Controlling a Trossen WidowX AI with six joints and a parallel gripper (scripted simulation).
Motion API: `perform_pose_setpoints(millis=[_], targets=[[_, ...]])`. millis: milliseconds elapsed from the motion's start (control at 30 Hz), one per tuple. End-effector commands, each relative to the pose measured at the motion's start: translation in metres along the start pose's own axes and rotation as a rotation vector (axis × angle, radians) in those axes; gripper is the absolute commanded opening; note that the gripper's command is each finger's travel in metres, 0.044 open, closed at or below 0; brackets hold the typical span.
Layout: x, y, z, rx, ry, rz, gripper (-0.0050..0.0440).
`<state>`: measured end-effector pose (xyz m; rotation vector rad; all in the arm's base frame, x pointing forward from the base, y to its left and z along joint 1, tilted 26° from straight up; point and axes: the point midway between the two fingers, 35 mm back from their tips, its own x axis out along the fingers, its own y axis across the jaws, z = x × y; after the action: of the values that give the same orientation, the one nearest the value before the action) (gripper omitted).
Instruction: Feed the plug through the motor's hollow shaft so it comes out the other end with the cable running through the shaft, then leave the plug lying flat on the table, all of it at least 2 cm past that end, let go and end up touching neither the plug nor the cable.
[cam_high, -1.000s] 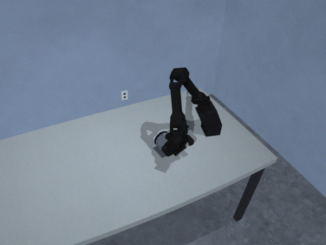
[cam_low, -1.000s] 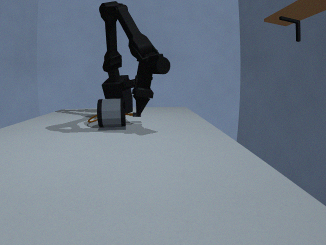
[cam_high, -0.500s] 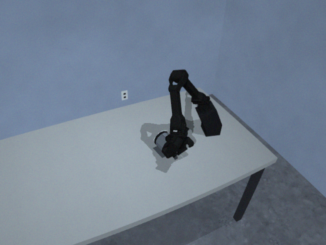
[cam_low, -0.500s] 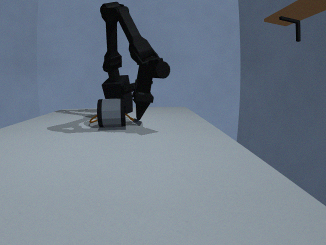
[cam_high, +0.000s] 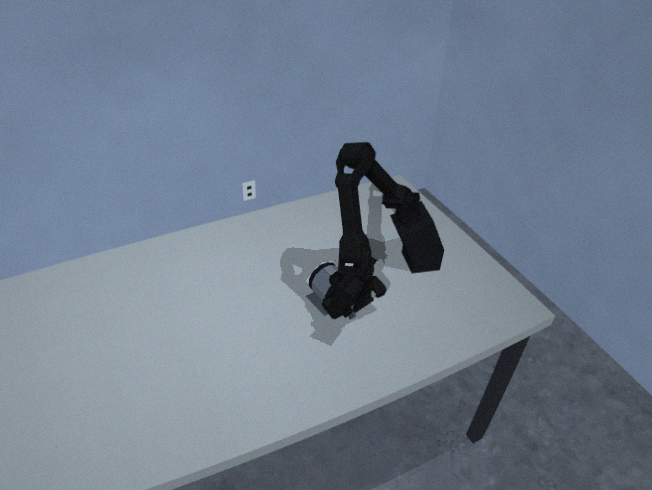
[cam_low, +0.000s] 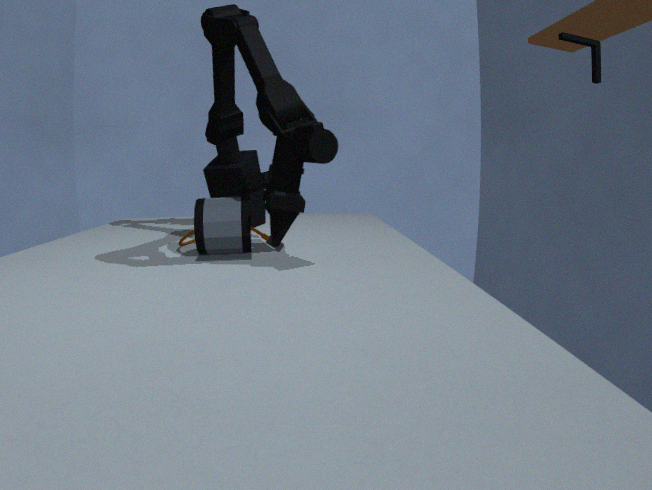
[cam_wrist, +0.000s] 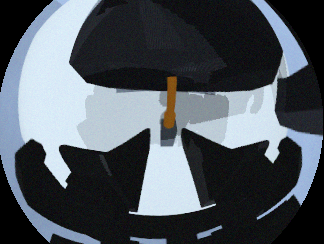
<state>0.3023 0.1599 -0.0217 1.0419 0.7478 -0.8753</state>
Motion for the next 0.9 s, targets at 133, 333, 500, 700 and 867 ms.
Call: perform_pose_setpoints(millis=[133,333,500,700,867], targets=[[0.001,0.0,0.0,0.0,-0.001,-0.001,0.0116],[0.001,0.0,0.0,0.0,-0.001,-0.001,0.0089],[0.001,0.0,0.0,0.0,-0.001,-0.001,0.0056],[0.0,0.0,-0.005,-0.001,0.0,-0.002,0.0],[-0.002,0.0,-0.015,-0.001,0.001,-0.003,0.0]])
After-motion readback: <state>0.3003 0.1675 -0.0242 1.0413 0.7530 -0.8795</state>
